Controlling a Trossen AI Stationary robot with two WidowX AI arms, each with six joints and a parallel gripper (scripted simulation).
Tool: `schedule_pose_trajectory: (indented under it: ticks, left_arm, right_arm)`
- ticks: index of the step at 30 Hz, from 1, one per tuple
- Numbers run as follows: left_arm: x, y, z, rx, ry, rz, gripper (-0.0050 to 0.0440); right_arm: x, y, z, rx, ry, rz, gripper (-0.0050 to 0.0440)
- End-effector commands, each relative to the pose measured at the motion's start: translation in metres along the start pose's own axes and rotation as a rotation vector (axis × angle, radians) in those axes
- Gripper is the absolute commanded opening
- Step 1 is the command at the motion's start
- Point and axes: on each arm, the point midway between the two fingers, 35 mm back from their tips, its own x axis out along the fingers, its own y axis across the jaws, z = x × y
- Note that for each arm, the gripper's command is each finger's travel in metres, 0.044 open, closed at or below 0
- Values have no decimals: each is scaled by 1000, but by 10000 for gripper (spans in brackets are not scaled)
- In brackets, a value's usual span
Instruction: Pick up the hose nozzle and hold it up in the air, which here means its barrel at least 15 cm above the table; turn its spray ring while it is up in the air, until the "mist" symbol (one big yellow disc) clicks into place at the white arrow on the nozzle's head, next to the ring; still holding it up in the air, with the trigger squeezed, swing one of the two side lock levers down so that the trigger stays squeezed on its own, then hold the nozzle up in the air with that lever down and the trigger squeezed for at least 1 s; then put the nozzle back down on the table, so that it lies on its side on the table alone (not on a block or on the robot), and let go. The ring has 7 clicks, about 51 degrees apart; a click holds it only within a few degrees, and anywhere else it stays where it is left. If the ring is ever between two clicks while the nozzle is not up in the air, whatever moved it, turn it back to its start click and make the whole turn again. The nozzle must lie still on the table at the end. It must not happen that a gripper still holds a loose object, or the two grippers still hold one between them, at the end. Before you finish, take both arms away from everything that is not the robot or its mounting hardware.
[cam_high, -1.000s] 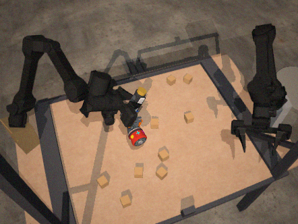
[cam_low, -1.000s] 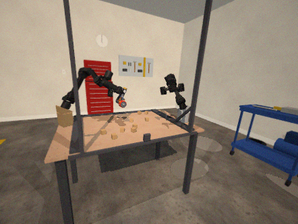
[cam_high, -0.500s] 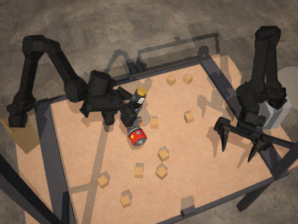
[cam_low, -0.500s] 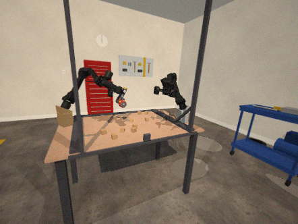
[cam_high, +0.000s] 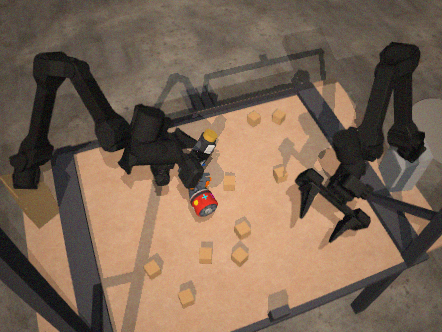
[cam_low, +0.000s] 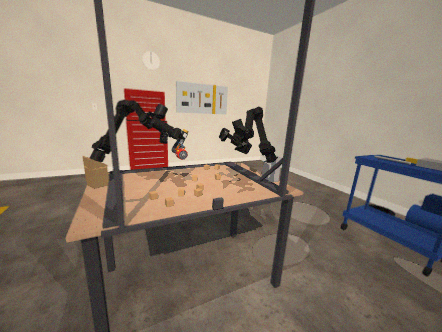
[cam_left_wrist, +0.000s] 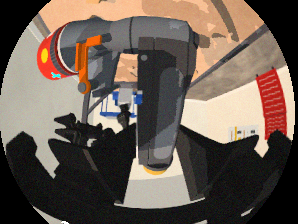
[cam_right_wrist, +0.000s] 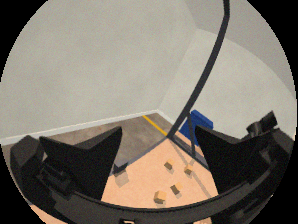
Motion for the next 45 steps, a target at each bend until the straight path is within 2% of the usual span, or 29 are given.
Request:
schedule_pose_trajectory:
  ticks: [1, 23, 31, 34, 45]
  left_arm:
    - [-2, -5, -14, -47, 19, 2, 165]
    - [-2, -5, -14, -47, 19, 2, 165]
    - [-2, -5, -14, -47, 19, 2, 165]
    - [-2, -5, -14, -47, 19, 2, 165]
    - [-2, -5, -14, -47, 19, 2, 165]
  right_arm:
    - [4, -18, 2, -68, -21, -50, 407]
    - [6, -85, -72, -558, 134, -232, 407]
    - [-1, -113, -101, -755, 213, -287, 407]
    - [-2, -115, -102, -774, 219, -291, 407]
    - [-20, -152, -142, -1044, 350, -343, 407]
